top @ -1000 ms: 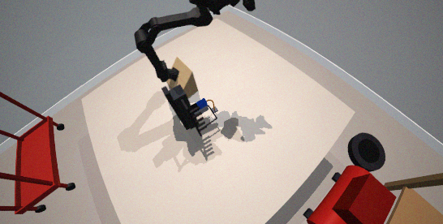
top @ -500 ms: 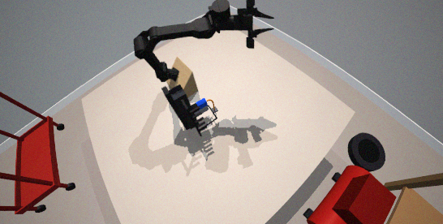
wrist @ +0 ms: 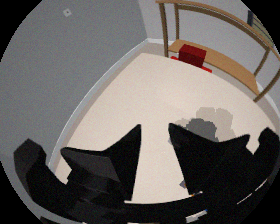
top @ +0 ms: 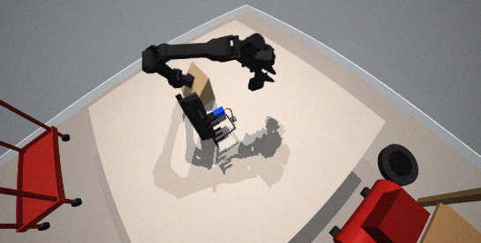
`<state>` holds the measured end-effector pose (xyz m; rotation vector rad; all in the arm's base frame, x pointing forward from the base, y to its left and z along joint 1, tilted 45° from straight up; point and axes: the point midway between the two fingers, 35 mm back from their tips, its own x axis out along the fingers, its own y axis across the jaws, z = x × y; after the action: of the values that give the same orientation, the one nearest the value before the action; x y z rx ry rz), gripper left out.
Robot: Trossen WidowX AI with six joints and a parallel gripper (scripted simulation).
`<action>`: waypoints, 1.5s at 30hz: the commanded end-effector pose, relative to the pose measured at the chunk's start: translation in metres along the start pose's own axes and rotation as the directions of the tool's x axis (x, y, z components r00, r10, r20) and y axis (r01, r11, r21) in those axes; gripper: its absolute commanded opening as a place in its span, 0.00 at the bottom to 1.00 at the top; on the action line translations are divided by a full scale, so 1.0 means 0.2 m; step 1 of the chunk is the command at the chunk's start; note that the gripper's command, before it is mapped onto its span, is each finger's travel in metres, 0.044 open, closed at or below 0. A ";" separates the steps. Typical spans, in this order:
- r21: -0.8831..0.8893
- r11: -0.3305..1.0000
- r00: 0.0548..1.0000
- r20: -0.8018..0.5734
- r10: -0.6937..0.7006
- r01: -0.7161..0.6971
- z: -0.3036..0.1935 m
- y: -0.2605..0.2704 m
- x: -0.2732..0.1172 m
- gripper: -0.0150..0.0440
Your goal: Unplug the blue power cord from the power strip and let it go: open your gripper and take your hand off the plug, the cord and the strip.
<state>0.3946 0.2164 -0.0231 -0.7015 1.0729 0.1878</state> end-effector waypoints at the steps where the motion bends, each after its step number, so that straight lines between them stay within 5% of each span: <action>1: -0.308 0.951 0.955 -0.285 -0.076 -0.016 -0.34 -0.21 -0.02 0.53; 11: -0.608 0.678 0.708 -0.683 -0.180 -0.414 -0.84 -0.52 -0.24 0.53; 45: -0.609 0.669 0.699 -0.691 -0.183 -0.426 -0.91 -0.64 -0.33 0.53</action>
<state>0.2891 0.0242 0.0314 -1.5276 1.8468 0.5403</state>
